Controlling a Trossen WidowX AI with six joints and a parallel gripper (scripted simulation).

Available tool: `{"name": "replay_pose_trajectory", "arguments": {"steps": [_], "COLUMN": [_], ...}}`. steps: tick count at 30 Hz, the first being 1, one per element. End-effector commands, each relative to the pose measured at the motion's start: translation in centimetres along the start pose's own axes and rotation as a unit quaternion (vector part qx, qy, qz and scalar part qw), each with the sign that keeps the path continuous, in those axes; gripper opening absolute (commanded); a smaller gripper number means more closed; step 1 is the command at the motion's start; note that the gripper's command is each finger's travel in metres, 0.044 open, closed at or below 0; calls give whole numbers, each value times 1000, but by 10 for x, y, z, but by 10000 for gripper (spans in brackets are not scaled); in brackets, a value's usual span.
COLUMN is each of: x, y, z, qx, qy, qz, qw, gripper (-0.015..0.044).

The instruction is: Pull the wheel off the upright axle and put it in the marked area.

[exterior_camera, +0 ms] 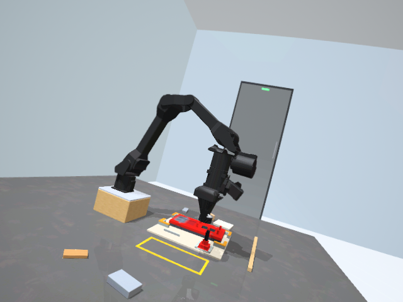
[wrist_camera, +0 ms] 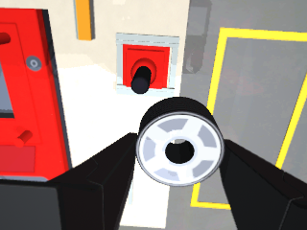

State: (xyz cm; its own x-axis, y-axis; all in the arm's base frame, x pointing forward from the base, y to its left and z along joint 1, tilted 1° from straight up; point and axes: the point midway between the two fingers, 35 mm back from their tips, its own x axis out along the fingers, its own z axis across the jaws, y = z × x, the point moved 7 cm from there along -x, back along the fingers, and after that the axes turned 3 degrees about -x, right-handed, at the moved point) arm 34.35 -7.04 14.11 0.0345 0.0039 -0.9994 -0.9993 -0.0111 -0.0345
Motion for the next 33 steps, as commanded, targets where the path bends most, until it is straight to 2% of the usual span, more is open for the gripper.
{"name": "replay_pose_trajectory", "arguments": {"steps": [1,24,33], "x": [-3,-8,11], "y": [7,51,50], "z": [-13,-76,-76], "qx": [0,-1,-1], "qy": [1,4,4], "qz": [-5,-6,-6], "qw": [1000,1000,1000], "gripper": [0,0,0]}}
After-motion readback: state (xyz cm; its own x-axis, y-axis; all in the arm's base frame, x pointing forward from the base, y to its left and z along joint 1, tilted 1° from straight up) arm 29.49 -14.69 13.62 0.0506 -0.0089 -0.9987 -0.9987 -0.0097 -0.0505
